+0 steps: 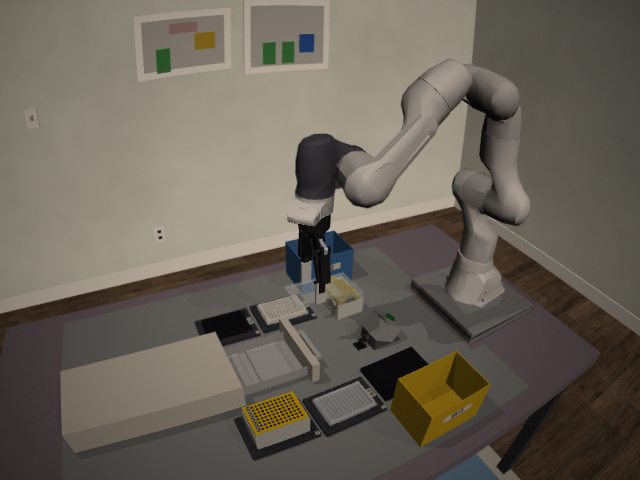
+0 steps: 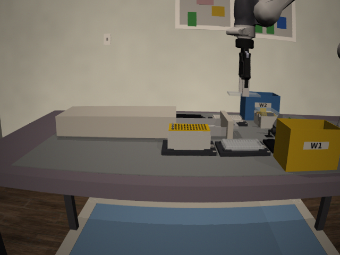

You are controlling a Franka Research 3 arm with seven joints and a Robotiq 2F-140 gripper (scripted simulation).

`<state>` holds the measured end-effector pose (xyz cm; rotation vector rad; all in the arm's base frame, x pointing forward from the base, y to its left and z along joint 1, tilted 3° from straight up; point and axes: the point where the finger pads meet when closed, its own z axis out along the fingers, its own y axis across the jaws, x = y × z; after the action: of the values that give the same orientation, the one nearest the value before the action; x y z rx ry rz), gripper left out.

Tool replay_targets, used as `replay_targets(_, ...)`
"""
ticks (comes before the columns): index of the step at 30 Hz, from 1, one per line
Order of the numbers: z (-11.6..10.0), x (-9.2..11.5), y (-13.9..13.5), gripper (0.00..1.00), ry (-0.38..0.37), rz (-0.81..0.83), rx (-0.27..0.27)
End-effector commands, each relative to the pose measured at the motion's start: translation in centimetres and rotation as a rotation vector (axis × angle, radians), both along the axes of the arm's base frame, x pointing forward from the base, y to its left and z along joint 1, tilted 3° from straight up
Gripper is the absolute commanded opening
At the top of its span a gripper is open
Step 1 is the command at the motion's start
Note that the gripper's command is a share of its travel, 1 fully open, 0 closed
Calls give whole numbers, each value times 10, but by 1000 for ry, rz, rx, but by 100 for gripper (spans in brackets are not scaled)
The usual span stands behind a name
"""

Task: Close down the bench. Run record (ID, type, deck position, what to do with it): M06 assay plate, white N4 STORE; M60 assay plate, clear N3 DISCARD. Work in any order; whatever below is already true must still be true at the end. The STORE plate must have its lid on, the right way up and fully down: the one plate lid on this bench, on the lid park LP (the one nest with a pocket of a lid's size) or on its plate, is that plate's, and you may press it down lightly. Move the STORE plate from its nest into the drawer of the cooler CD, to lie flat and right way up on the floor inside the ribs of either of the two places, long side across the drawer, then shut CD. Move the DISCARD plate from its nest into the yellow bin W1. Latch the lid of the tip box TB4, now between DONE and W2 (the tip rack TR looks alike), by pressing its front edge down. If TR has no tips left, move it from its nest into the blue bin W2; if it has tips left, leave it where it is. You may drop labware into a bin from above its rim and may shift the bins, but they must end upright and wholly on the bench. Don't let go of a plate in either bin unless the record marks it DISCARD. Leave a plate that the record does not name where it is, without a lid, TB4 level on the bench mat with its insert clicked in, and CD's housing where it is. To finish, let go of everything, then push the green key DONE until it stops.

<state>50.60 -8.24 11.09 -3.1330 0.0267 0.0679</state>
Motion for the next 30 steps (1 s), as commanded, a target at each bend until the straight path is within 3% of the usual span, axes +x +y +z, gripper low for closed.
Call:
replay_targets(1,0,3,-9,0,3,35,5)
replay_targets(30,-2,33,-69,0,3,35,5)
